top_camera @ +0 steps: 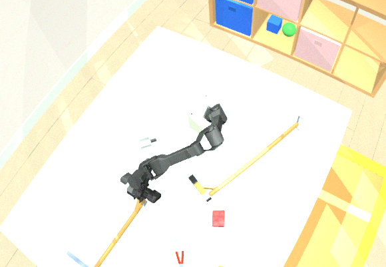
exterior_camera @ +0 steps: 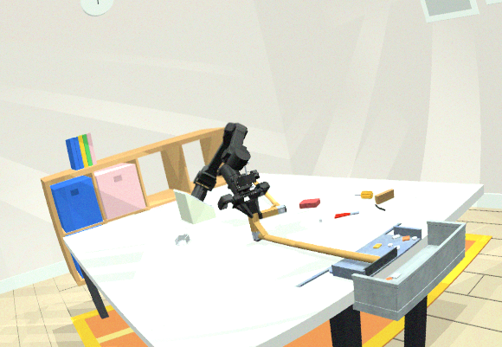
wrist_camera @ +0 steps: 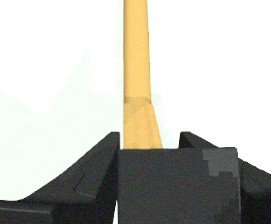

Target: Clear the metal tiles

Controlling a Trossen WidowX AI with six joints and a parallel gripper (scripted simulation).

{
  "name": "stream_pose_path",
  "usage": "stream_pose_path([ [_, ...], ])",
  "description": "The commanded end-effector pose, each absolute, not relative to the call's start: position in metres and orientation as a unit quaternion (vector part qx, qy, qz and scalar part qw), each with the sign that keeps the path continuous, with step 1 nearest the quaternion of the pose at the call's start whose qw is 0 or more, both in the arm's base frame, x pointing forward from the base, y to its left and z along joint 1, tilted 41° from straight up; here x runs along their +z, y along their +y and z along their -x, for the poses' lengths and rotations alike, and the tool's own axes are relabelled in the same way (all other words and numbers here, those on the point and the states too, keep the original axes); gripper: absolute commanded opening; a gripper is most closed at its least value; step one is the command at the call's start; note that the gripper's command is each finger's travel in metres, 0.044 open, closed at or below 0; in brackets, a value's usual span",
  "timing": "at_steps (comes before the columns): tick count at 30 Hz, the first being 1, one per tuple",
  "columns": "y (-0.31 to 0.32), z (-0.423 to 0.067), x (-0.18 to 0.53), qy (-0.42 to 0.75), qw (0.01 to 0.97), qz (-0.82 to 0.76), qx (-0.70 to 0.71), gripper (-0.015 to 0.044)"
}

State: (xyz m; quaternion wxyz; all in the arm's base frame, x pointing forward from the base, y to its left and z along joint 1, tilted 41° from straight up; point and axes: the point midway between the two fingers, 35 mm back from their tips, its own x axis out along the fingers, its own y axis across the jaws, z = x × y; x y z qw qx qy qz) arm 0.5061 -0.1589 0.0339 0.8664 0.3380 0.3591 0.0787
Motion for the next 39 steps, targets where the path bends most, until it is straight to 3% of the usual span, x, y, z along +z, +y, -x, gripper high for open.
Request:
stream_pose_path([
  [1,-0.159,-0.506,0.035,0.357,0.867,-0.338,0.078,0.0],
  [39,-0.162,-0.467,0.033,0.359,0.867,-0.336,0.076,0.0],
])
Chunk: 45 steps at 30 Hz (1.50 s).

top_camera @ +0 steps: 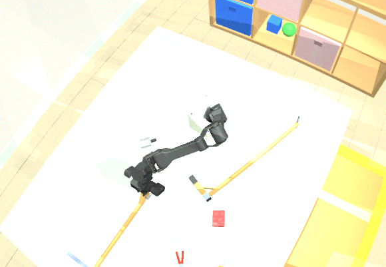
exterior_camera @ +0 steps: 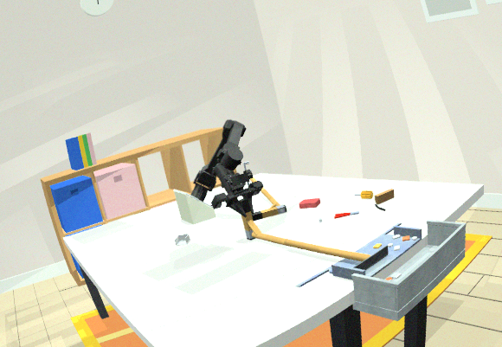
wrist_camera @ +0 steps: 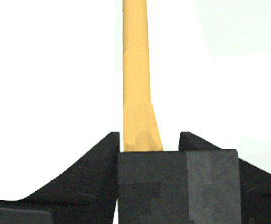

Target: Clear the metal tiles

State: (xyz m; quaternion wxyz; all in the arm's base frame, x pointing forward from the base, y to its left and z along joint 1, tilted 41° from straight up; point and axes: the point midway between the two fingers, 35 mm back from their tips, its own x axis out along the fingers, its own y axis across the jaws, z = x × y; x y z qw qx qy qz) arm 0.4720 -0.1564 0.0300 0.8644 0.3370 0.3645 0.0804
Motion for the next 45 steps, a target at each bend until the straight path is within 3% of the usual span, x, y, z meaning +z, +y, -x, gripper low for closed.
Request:
stream_pose_path([
  [1,-0.162,-0.466,0.033,0.359,0.867,-0.336,0.076,0.0],
  [45,-0.161,-0.417,0.029,0.361,0.867,-0.335,0.074,0.0],
])
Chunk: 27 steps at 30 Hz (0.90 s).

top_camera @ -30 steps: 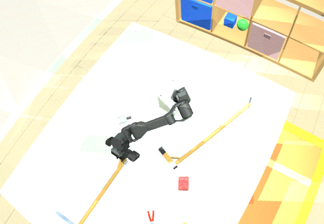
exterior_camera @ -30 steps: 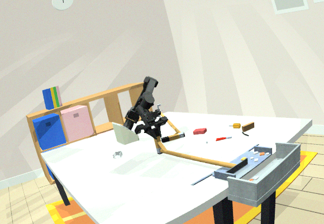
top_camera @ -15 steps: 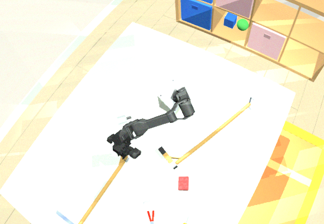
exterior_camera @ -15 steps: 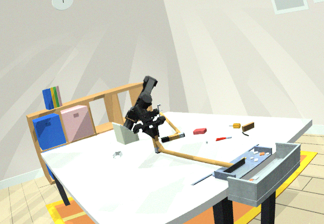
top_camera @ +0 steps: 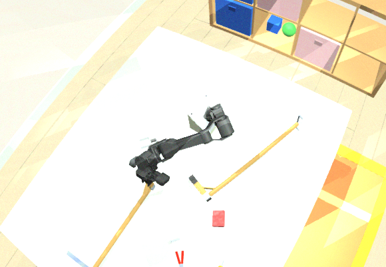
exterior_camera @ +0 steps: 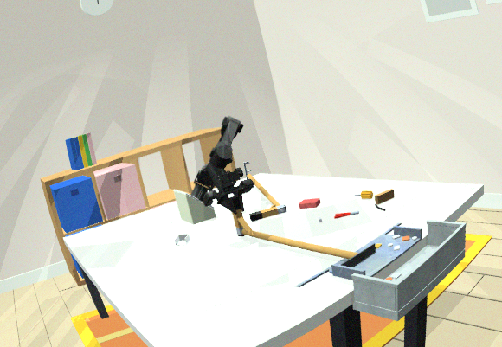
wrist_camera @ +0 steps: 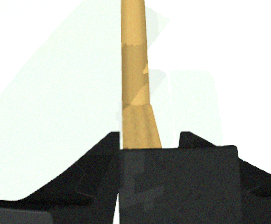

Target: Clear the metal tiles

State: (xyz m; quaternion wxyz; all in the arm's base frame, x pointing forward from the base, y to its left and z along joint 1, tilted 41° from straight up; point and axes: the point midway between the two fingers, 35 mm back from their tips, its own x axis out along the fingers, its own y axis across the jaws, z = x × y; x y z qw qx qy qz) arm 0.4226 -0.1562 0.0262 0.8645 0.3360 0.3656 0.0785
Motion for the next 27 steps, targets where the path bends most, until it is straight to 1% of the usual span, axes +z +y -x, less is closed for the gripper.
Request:
stream_pose_path([
  [1,-0.161,-0.416,0.029,0.361,0.867,-0.335,0.074,0.0],
  [27,-0.157,-0.387,0.025,0.361,0.868,-0.335,0.073,0.0],
])
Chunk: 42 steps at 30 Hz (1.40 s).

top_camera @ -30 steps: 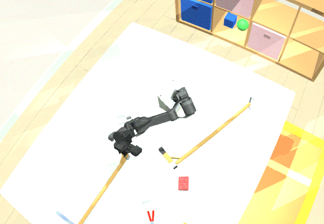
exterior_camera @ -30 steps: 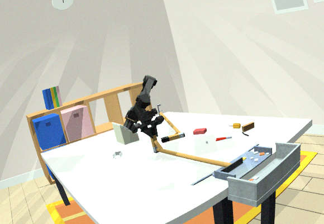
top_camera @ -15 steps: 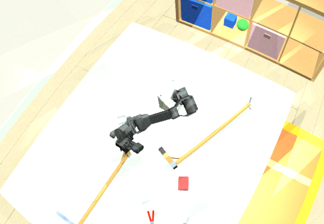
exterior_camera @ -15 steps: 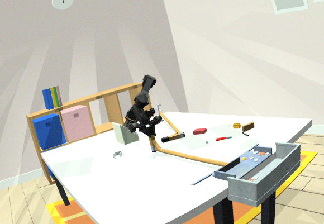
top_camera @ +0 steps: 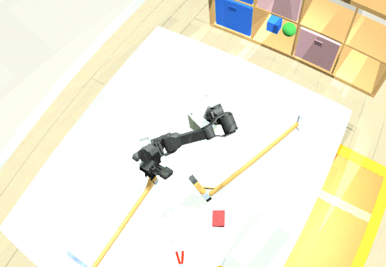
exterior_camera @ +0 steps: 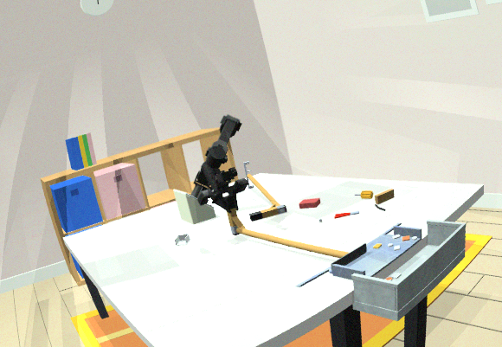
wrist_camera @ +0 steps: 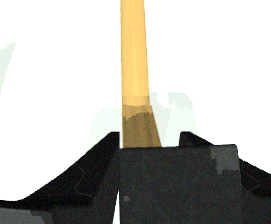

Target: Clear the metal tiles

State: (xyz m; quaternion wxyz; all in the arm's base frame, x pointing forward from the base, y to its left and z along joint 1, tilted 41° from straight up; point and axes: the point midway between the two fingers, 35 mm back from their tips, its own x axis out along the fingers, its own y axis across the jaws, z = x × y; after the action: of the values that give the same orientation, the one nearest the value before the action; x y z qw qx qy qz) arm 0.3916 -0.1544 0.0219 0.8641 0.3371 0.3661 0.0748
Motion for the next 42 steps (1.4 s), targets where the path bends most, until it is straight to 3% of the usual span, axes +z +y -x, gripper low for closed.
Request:
stream_pose_path([
  [1,-0.157,-0.386,0.025,0.361,0.868,-0.335,0.073,0.0],
  [42,-0.143,-0.342,0.022,0.359,0.868,-0.336,0.072,0.0],
])
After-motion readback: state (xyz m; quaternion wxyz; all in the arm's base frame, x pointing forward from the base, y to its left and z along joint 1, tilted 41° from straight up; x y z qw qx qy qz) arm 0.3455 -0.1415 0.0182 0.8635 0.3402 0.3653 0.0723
